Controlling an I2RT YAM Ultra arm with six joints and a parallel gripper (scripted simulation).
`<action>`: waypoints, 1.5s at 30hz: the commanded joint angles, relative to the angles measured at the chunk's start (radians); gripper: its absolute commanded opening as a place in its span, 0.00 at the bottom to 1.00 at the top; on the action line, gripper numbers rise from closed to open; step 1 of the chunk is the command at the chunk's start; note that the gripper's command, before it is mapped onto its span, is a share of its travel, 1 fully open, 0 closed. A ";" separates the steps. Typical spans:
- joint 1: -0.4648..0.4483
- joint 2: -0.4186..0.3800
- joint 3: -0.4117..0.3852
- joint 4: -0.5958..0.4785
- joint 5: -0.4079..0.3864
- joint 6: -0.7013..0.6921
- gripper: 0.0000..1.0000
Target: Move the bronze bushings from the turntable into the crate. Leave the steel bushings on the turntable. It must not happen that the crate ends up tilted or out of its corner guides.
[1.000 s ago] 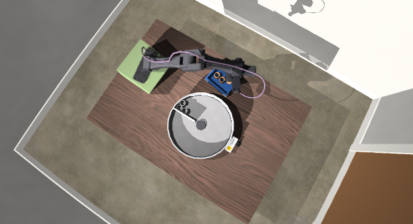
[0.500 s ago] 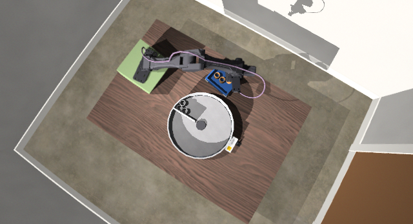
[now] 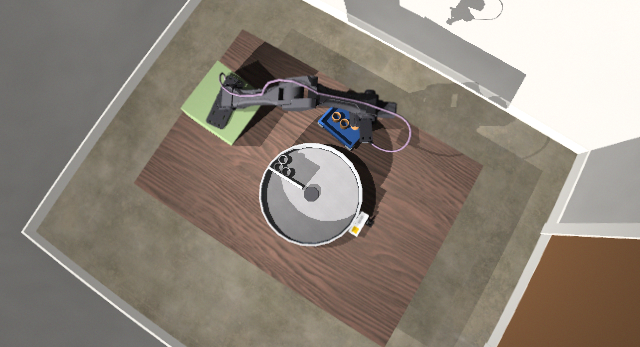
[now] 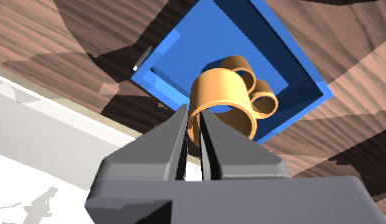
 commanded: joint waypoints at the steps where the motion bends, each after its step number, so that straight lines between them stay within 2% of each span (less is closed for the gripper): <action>1: 0.017 -0.009 0.041 -0.014 0.024 0.009 0.00; 45: 0.031 -0.027 0.036 -0.013 0.028 0.022 0.00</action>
